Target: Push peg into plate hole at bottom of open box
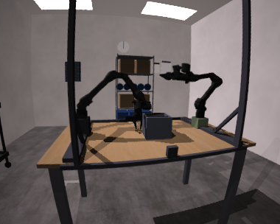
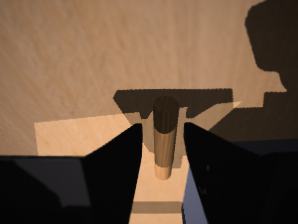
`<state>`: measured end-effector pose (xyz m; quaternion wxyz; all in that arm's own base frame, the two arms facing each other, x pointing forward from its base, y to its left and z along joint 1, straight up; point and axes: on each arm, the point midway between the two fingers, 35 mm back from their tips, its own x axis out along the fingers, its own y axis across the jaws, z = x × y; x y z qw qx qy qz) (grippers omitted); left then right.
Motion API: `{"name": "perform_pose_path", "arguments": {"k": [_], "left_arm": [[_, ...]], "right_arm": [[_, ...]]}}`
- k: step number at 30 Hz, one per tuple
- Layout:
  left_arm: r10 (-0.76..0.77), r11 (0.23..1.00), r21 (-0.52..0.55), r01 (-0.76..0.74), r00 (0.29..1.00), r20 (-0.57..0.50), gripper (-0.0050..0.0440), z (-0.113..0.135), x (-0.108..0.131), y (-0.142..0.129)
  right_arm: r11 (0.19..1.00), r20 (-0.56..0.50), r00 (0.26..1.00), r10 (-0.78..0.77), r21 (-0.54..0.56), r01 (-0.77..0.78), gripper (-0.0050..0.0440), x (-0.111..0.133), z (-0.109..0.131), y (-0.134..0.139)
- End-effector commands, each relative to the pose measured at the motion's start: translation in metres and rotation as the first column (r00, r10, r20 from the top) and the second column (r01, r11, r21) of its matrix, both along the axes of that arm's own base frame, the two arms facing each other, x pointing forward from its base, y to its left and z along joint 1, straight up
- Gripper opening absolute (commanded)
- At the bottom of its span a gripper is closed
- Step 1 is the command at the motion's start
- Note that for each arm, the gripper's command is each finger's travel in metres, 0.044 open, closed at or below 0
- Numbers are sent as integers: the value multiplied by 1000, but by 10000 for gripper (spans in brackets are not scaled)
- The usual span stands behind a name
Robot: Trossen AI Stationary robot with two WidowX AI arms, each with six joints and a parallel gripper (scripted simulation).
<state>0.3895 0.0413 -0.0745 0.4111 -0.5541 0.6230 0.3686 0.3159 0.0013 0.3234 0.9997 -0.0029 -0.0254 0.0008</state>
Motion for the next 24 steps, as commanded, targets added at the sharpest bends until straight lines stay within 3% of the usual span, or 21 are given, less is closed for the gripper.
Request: {"name": "perform_pose_path", "arguments": {"k": [1,7,8,24], "left_arm": [[4,1000,-1,-4,1000,6,125,-5,1,-4],[9,1000,4,-9,1000,21,125,0,6,1],[9,1000,4,-9,1000,19,85,-1,6,1],[8,1000,3,-8,1000,18,87,-1,6,0]], "right_arm": [[1000,-10,1000,-4,-5,4,440,1,-4,-1],[1000,-10,1000,-4,-5,4,440,1,-4,-1],[1000,-10,1000,-4,-5,4,440,1,-4,-1],[1000,-10,1000,-4,-5,4,440,1,-4,-1]]}}
